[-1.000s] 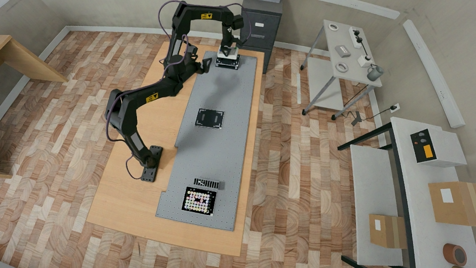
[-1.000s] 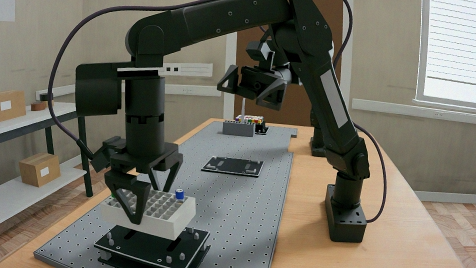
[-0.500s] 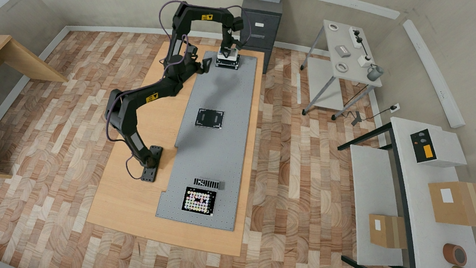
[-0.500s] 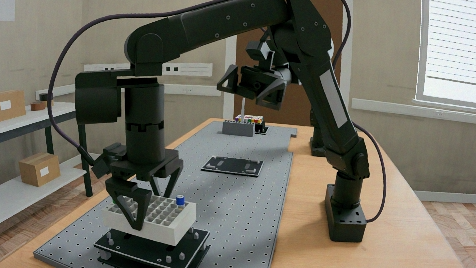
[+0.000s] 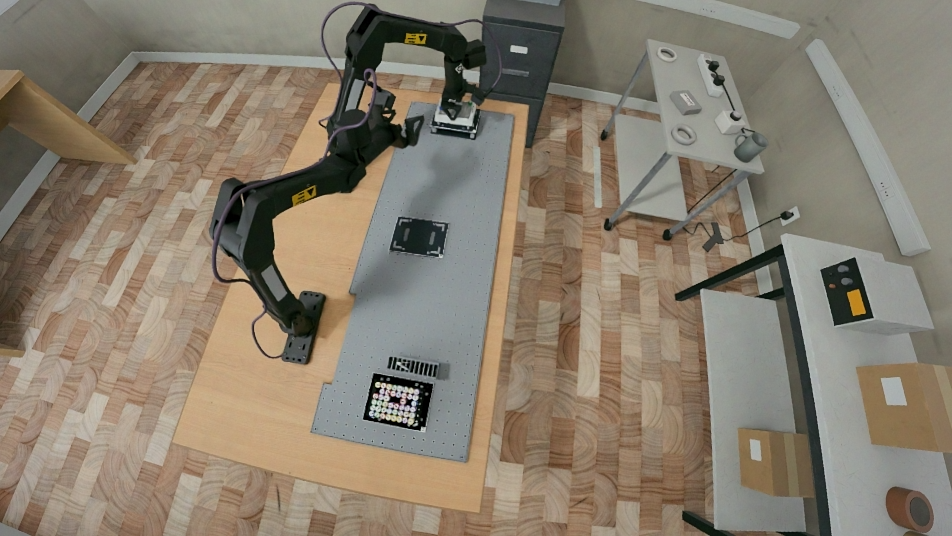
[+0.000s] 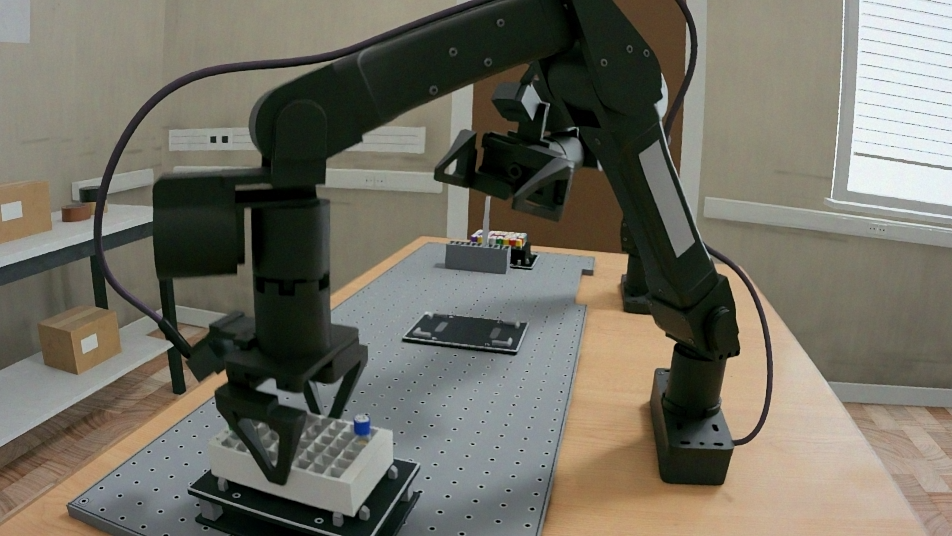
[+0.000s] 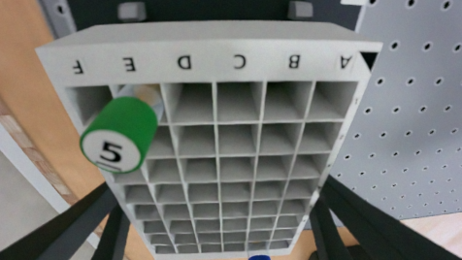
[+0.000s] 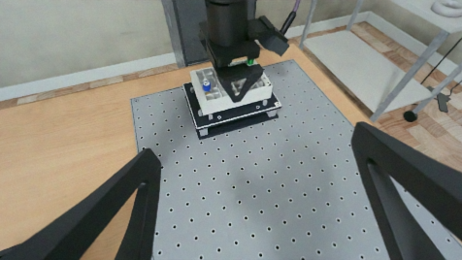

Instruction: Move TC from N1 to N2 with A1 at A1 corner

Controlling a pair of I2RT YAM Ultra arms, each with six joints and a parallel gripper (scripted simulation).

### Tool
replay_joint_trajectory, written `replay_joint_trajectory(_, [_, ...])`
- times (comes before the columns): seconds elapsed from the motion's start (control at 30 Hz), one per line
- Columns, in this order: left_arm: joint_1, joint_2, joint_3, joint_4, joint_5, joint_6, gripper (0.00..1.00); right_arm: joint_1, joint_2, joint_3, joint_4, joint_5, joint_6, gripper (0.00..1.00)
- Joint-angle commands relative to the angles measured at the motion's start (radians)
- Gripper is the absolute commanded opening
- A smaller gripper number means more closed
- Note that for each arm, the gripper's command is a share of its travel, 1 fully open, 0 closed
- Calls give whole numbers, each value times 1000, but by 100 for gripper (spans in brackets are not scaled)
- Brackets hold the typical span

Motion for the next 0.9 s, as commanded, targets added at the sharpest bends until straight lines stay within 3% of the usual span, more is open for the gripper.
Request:
replay_joint_trajectory(0.0, [3, 15, -24, 50, 12, 3, 84, -3, -20, 27, 5, -11, -6, 100])
replay_joint_trajectory(0.5, [2, 17, -22, 36, 6, 2, 84, -3, -20, 27, 5, -11, -6, 100])
replay_joint_trajectory(0.53, [2, 17, -22, 36, 6, 2, 95, -3, -20, 27, 5, -11, -6, 100])
replay_joint_trajectory(0.57, [2, 17, -22, 36, 6, 2, 100, -3, -20, 27, 5, -11, -6, 100])
replay_joint_trajectory(0.87, [-10, -21, -6, 32, 7, -12, 100, -3, -20, 27, 5, -11, -6, 100])
